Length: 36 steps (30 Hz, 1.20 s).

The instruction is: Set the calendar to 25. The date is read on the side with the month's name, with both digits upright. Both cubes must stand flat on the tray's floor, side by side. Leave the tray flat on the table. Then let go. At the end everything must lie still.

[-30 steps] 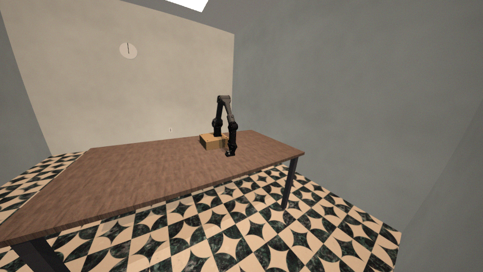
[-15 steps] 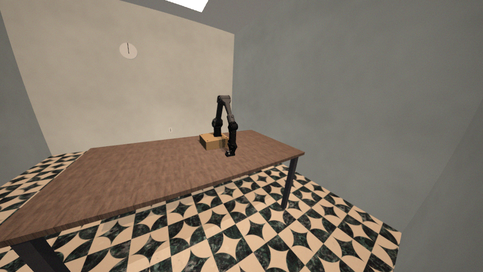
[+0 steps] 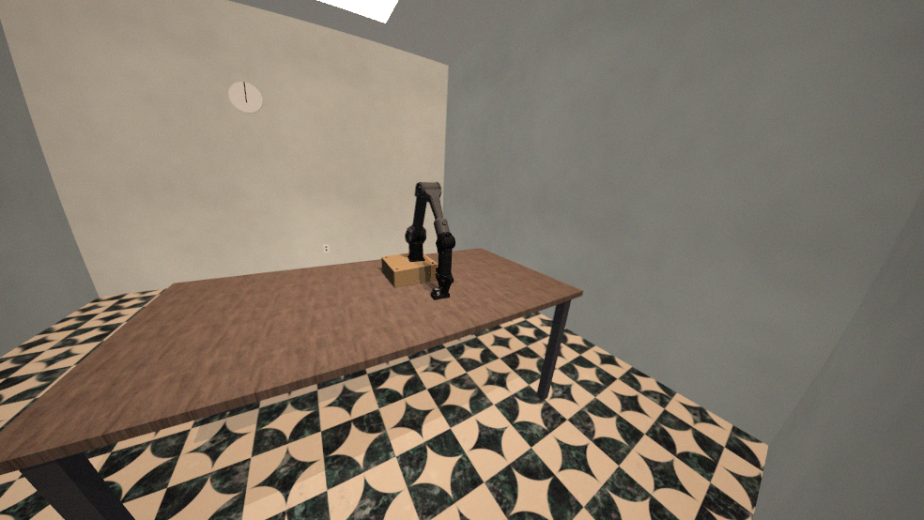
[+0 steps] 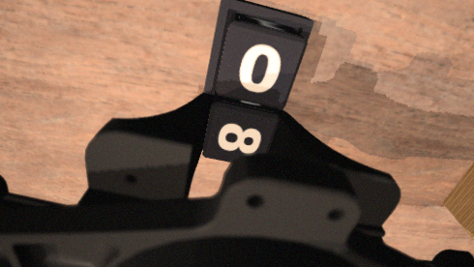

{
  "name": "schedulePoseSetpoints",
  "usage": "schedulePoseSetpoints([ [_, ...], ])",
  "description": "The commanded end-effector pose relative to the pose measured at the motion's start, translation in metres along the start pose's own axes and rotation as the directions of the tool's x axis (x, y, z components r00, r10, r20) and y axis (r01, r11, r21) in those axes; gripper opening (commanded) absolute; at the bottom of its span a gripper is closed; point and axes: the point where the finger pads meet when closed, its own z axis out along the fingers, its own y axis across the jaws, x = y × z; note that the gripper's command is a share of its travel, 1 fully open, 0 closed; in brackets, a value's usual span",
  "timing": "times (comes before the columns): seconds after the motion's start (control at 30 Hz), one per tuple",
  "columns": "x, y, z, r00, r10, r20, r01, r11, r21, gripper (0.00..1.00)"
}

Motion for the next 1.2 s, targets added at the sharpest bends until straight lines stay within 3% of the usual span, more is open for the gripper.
schedulePoseSetpoints([
  [0.0,0.0,0.0,0.0,1.0,0.001,0.0,-0.001,1.0,0.0,0.34],
  [0.93,0.0,0.0,-0.003,1.0,0.001,0.0,-0.001,1.0,-0.003,0.34],
  [1.17,0.0,0.001,-0.037,1.0,0.0,-0.001,0.0,1.0,-0.005,0.34],
])
